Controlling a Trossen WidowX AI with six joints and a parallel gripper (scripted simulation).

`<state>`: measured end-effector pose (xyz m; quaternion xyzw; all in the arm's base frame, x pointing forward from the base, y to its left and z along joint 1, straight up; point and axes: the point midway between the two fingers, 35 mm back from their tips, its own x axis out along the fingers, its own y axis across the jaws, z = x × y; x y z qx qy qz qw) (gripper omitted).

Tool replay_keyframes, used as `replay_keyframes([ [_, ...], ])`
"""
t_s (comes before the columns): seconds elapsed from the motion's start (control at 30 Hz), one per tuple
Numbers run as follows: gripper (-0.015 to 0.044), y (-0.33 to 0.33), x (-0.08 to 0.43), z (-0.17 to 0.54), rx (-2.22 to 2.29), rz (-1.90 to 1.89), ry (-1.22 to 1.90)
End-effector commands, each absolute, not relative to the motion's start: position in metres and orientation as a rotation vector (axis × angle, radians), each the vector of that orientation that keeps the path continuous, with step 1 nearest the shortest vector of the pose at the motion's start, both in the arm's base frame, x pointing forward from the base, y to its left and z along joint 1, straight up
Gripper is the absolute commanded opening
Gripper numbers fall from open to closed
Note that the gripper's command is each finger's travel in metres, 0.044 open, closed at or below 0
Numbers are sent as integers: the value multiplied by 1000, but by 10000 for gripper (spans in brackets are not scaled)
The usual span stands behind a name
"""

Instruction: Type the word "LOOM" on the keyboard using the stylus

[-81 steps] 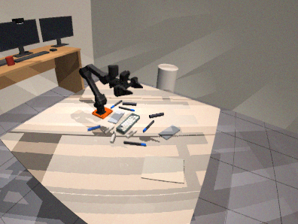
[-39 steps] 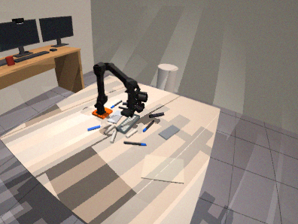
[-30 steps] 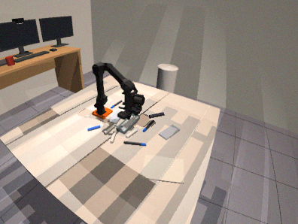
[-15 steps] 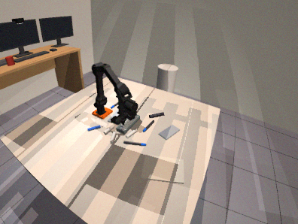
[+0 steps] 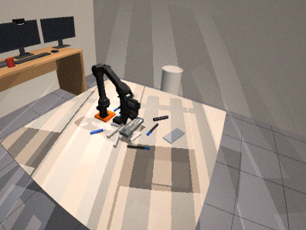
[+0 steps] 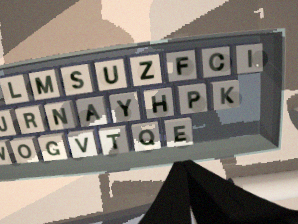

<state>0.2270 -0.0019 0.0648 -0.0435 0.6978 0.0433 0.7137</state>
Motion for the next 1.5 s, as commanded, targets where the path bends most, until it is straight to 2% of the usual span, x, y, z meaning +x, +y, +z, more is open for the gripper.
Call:
replay_keyframes([
  [0.0, 0, 0, 224, 65, -91, 92, 1542],
  [0.2, 0, 6, 224, 65, -91, 92, 1542],
  [0.47, 0, 78, 215, 65, -85, 98, 1543],
  [0.8, 0, 80, 214, 65, -85, 98, 1543],
  [1.0, 0, 79, 213, 123, -85, 98, 1543],
  [1.3, 0, 80, 215, 122, -87, 104, 1535],
  [1.43, 105, 80, 215, 121, -87, 104, 1536],
  [1.47, 79, 80, 215, 121, -87, 104, 1536],
])
